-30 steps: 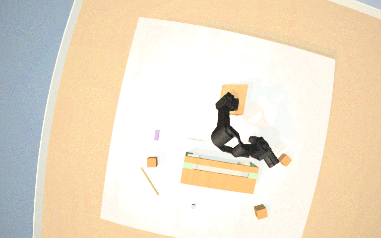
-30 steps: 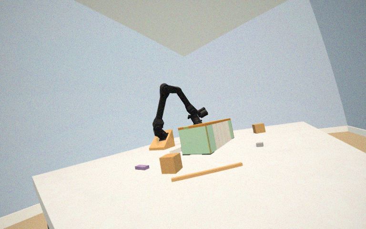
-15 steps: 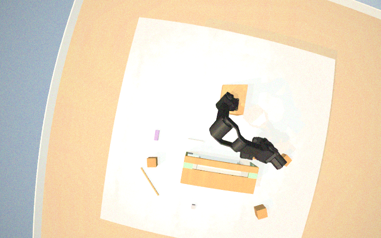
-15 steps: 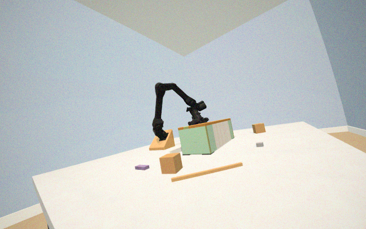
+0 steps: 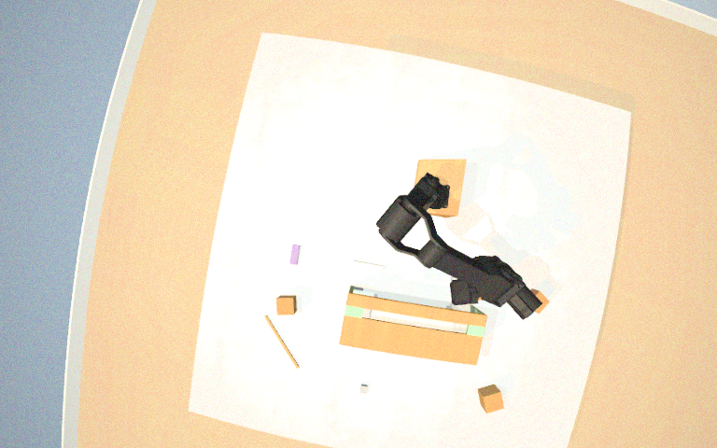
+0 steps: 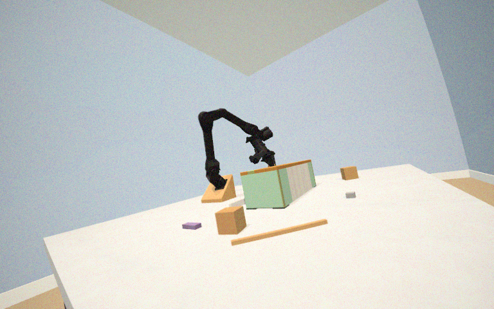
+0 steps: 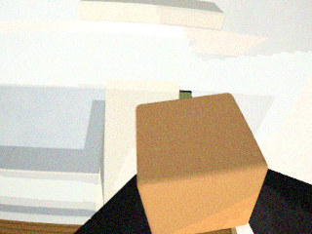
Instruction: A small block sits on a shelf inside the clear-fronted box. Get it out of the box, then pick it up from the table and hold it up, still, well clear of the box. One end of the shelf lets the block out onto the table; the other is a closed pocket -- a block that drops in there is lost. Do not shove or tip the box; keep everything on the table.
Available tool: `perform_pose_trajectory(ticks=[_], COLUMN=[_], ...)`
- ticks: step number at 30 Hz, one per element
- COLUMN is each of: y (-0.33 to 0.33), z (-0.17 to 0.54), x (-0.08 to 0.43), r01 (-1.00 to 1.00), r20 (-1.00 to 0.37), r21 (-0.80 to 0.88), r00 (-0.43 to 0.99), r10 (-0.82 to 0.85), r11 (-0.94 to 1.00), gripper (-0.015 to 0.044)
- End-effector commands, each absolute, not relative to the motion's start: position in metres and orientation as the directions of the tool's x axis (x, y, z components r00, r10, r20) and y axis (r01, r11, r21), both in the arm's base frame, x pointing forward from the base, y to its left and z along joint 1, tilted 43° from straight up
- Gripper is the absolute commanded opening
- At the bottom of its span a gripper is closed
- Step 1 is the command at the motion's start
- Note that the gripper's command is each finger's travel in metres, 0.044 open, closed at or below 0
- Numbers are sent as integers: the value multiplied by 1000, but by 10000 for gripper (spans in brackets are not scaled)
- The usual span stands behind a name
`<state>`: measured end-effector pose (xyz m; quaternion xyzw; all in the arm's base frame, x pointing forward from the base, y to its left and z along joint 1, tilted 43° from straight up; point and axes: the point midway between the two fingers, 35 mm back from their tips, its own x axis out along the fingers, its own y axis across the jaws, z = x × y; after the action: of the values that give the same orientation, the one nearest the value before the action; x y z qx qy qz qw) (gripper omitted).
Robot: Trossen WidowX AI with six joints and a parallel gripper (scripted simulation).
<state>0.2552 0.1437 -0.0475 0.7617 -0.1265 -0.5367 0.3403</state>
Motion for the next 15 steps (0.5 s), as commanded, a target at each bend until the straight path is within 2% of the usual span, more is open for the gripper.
perform_pose_trajectory(ticks=[1, 10, 15], y=[153, 165, 166], z=[-30, 4, 6], x=[250, 236, 235], r01=[256, 437, 450], r20=[-755, -799, -802], r21=[637, 596, 592], r00=[400, 405, 406], r10=[-520, -444, -438], r11=[-727, -674, -668], gripper=[0, 0, 0])
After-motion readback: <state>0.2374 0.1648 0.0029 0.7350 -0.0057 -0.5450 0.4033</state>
